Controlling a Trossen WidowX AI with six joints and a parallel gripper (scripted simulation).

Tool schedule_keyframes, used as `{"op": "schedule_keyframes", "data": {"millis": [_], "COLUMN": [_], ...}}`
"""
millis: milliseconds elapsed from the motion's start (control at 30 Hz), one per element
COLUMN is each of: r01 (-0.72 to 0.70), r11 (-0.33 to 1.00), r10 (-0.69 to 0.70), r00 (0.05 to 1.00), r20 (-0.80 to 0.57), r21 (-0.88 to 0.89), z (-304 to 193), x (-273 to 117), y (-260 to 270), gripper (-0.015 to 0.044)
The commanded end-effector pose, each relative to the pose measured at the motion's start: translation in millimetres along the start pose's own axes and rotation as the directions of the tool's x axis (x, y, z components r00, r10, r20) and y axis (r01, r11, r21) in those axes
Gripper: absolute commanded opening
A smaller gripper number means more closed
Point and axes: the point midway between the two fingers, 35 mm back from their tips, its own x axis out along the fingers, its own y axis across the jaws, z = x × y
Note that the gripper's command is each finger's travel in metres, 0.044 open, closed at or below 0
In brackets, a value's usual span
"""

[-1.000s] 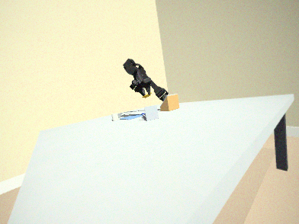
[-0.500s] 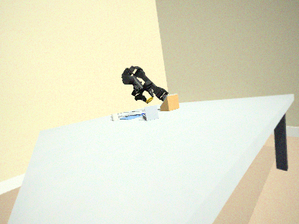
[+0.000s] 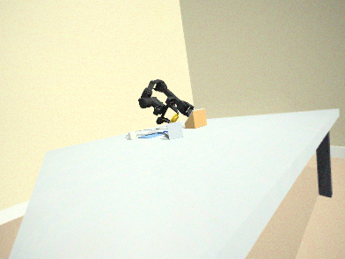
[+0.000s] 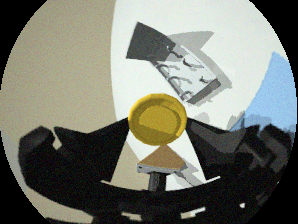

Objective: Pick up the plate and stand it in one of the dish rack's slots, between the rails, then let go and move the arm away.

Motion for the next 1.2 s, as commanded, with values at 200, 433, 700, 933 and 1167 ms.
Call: {"op": "schedule_keyframes", "data": {"millis": [200, 433, 700, 933, 1167], "r01": [-0.131, -0.174, -0.161, -0.091, 0.028], "r11": [0.972, 0.923, 0.848, 0.773, 0.695], "r10": [0.152, 0.246, 0.336, 0.398, 0.446], "r00": [0.984, 0.953, 0.901, 0.84, 0.767], "r20": [0.096, 0.176, 0.276, 0.368, 0.461], "r21": [-0.196, -0.343, -0.505, -0.628, -0.718], "z": [2, 4, 6, 7, 6], "x": [7, 11, 13, 12, 10], "y": [-8, -15, -22, -29, -36], "gripper": [0.0, 0.0, 0.0, 0.0, 0.0]}}
